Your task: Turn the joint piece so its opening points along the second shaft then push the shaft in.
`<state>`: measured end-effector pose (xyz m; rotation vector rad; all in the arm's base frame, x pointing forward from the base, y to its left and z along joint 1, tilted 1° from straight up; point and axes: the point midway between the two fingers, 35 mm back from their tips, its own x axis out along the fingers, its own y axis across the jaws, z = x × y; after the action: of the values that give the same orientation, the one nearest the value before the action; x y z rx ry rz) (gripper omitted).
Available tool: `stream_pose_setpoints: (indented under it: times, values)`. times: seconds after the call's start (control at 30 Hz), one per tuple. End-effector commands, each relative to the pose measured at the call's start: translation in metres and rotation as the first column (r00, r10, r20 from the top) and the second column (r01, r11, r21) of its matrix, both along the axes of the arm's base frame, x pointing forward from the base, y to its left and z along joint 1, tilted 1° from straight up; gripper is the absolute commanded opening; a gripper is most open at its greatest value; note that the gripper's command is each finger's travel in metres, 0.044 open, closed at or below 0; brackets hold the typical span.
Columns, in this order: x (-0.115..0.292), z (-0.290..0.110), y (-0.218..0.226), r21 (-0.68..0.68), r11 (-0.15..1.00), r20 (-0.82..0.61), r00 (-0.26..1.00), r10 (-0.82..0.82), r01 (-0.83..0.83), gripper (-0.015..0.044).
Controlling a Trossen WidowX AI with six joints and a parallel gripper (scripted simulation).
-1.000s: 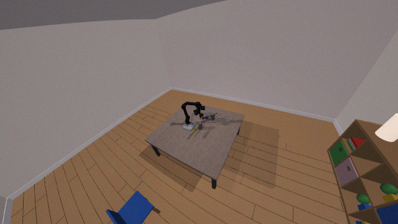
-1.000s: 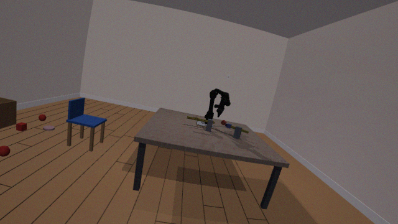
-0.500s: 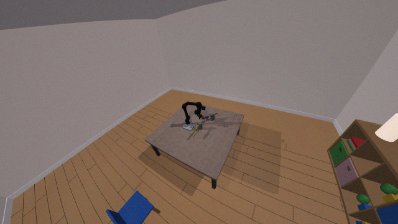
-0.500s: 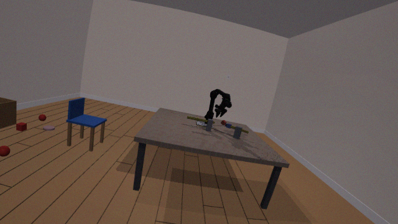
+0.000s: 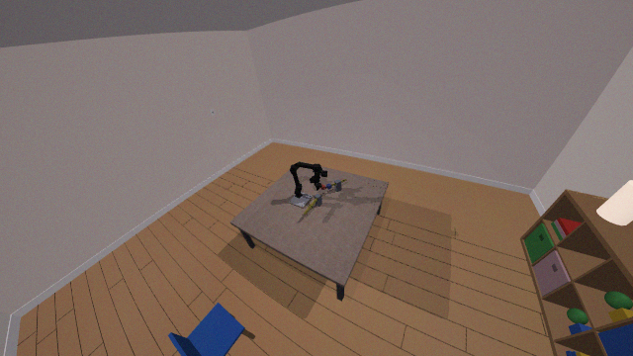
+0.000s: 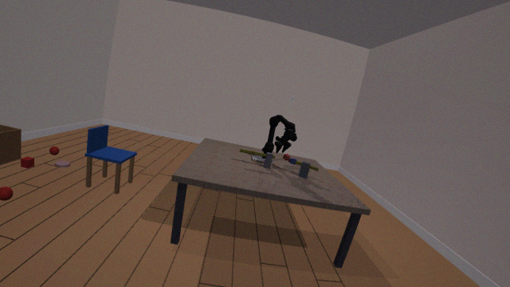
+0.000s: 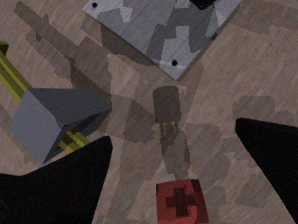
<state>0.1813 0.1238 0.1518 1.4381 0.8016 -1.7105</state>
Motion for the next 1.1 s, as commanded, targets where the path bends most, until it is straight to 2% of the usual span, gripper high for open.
stream_pose_setpoints:
  times: [0.0,0.27,0.8,1.07]
  values:
    - [-0.001,-0.016,-0.002,-0.016,1.0,-0.013,1.0,-0.005,0.004,0.044]
    - [0.003,-0.018,0.005,-0.016,1.0,-0.014,1.0,-0.003,0.002,0.044]
    - [0.033,-0.018,0.055,-0.011,1.0,-0.01,1.0,-0.004,0.004,0.044]
    - [0.034,-0.025,0.056,-0.011,1.0,-0.01,1.0,-0.005,0.005,0.044]
